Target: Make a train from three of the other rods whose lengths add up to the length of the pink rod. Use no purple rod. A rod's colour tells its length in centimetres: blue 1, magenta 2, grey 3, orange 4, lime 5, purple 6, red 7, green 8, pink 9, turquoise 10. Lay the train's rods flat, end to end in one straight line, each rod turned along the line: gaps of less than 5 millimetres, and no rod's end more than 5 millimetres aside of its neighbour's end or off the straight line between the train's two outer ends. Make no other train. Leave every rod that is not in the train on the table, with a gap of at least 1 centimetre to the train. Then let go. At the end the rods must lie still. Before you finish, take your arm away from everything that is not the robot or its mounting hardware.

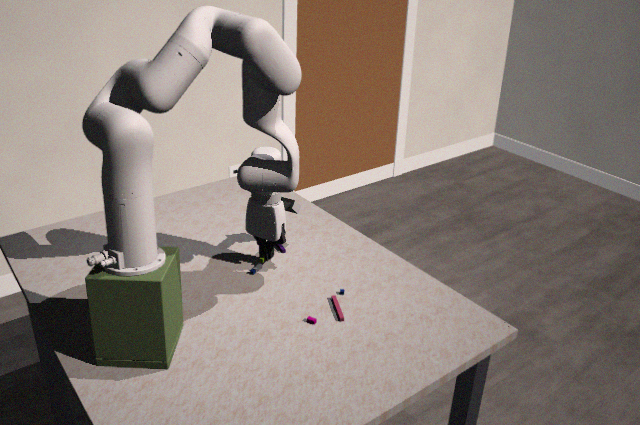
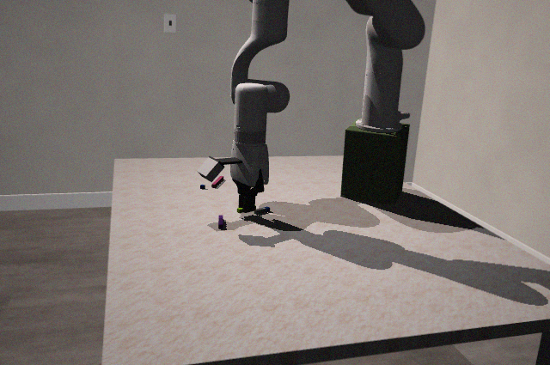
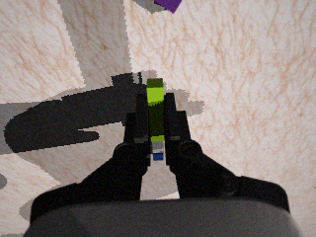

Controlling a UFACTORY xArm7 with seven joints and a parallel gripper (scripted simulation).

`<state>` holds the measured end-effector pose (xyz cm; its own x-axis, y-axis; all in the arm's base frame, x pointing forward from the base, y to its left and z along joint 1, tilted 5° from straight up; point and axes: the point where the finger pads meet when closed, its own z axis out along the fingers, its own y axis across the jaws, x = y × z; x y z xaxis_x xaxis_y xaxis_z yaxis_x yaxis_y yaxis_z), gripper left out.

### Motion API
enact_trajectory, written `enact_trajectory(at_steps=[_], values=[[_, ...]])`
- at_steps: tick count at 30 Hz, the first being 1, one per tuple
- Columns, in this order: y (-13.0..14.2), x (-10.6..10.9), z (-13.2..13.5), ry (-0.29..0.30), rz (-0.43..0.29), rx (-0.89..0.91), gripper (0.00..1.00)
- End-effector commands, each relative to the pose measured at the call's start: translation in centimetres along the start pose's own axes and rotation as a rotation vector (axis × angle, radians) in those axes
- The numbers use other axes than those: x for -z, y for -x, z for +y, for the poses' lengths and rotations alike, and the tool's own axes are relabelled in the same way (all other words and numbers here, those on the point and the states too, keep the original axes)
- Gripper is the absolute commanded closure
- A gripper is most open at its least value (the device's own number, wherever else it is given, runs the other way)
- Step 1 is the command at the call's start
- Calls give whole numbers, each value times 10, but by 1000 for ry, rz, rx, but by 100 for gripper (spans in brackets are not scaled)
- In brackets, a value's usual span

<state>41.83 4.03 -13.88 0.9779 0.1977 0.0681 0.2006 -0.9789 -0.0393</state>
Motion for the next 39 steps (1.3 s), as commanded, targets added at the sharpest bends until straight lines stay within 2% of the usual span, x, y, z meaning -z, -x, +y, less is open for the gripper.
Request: enact_trajectory(at_steps=[1, 21, 39], values=[[-1, 1, 0, 1, 3, 0, 96], [-1, 0, 0, 1, 3, 0, 96], [-1, -11, 0, 1, 3, 0, 96]])
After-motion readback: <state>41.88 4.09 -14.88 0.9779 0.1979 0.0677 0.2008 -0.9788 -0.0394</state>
